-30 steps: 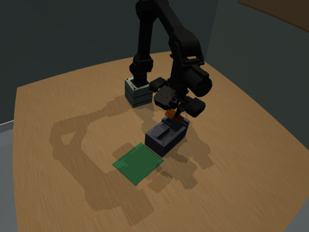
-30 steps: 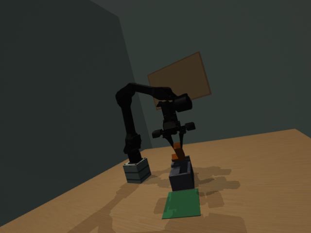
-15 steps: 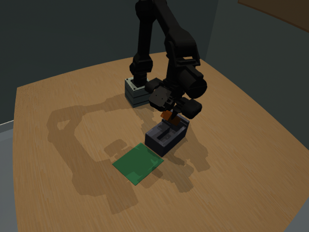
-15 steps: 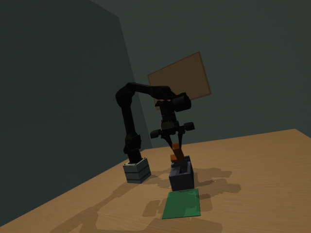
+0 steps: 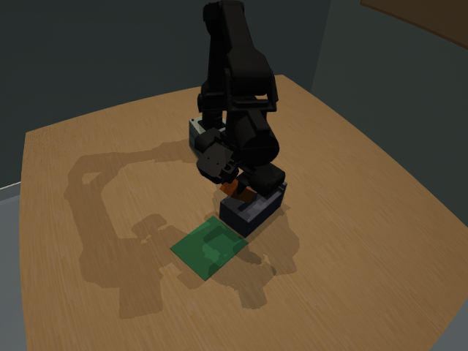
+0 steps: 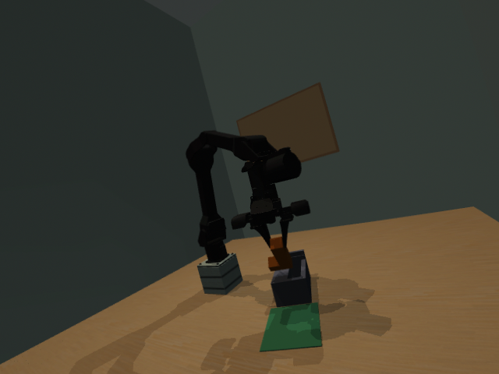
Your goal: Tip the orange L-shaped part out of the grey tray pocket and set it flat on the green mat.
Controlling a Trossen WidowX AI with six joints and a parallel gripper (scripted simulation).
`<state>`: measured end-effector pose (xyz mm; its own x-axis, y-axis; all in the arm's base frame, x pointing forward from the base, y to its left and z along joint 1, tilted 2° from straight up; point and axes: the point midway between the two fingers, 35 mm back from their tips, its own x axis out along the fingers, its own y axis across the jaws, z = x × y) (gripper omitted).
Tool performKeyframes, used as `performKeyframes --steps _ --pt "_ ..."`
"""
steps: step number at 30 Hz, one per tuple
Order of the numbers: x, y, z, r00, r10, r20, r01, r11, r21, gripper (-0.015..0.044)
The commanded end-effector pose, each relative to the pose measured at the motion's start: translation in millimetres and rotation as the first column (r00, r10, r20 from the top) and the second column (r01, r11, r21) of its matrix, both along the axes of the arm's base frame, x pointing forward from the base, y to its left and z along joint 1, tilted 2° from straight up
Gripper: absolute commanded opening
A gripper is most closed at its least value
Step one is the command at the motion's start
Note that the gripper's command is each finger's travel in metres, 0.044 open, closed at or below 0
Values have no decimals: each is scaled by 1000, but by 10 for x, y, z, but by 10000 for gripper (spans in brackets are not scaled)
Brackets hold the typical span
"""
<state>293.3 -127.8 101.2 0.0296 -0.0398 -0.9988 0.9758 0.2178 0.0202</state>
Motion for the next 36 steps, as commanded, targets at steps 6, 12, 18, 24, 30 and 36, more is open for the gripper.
performKeyframes --steps 6,12,18,24,30,36 --pt "78 -379 43 1000 5 10 -5 1000 0 0" --pt "126 -631 58 1000 5 10 -5 1000 -2 0" --pt "173 -835 70 1000 5 11 -5 1000 -4 0" --pt "175 -842 55 1000 5 11 -5 1000 -4 0" --pt "180 -846 -29 1000 5 11 -5 1000 -4 0" --pt "184 -851 -125 1000 5 11 -5 1000 -4 0"
